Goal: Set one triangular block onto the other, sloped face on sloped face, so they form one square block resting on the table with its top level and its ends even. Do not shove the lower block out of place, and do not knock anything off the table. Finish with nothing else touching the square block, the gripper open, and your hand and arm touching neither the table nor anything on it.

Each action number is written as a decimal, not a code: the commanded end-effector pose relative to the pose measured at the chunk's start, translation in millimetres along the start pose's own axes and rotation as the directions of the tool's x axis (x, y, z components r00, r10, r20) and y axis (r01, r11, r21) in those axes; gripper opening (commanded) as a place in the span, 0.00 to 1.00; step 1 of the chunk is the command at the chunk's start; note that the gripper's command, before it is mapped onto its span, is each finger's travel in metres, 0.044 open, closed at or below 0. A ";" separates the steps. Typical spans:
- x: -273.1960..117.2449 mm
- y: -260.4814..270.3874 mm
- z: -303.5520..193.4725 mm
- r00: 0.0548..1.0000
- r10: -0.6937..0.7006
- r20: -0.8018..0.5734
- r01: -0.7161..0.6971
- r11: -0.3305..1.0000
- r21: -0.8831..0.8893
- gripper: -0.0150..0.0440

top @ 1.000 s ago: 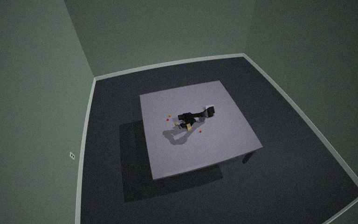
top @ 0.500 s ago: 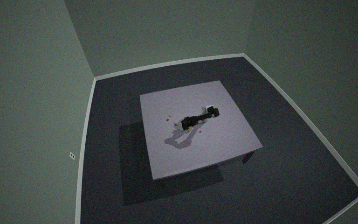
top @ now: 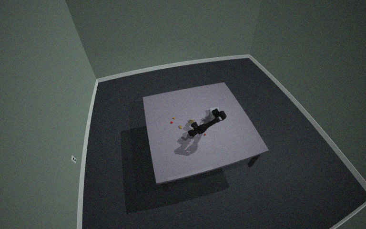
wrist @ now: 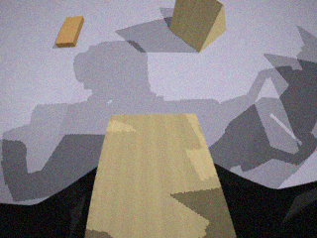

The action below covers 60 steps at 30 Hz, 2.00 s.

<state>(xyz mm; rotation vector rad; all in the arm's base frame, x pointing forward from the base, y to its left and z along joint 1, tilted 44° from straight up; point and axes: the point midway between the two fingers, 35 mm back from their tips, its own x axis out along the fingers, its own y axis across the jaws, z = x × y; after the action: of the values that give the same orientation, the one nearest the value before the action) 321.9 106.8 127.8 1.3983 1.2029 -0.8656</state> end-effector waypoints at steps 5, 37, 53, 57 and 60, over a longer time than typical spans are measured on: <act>-7.4 0.8 -13.9 0.978 0.008 0.210 -0.008 1.000 -0.001 0.25; -19.6 2.3 -11.5 0.968 0.012 0.249 -0.012 1.000 0.001 1.00; -53.1 -18.4 36.0 0.977 -0.212 -0.015 0.209 0.972 -0.112 1.00; -32.0 -30.9 33.2 0.858 -0.315 -0.407 0.240 0.944 -0.225 1.00; -29.0 -24.2 37.1 0.704 -0.221 -0.675 0.116 0.973 -0.198 1.00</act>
<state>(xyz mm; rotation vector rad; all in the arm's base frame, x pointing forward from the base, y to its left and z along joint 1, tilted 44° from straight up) 290.9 63.5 155.0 1.2698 1.6671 -0.7469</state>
